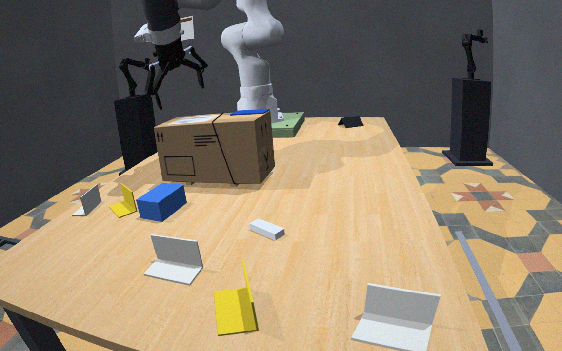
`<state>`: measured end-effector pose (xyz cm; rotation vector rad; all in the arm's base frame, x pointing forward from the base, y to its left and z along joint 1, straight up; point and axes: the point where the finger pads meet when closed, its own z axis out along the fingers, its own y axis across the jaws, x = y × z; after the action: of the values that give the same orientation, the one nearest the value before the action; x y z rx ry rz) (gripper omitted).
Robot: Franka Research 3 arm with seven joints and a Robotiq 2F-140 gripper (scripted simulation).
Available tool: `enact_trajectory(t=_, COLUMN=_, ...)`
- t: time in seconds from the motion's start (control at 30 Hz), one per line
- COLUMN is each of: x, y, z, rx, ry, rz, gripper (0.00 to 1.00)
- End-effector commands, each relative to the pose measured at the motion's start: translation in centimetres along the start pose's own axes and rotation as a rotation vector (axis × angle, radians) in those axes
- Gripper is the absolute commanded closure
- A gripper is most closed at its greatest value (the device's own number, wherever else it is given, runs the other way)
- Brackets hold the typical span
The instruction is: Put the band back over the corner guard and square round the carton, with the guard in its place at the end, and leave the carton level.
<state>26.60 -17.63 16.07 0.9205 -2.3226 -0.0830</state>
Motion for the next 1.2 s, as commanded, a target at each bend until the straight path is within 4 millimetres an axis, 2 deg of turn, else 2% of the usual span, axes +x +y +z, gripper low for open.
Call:
enact_trajectory(t=0.0, x=-0.1, y=-0.1, z=-0.5, rx=0.014, ry=0.000, rz=-0.021, gripper=0.00)
enact_trajectory(t=0.23, x=-0.5, y=-0.2, z=-1.4, rx=0.039, ry=0.001, rz=-0.056, gripper=0.00)
enact_trajectory(t=0.6, x=-1.9, y=-0.5, z=-5.3, rx=0.139, ry=0.011, rz=-0.199, gripper=0.00)
enact_trajectory(t=0.67, x=-1.9, y=-0.5, z=-5.3, rx=0.139, ry=0.011, rz=-0.199, gripper=0.00)
enact_trajectory(t=1.0, x=-4.0, y=0.1, z=-10.9, rx=0.282, ry=0.037, rz=-0.395, gripper=0.00)
enact_trajectory(t=1.17, x=-5.5, y=0.6, z=-11.1, rx=0.291, ry=-0.023, rz=-0.304, gripper=0.00)
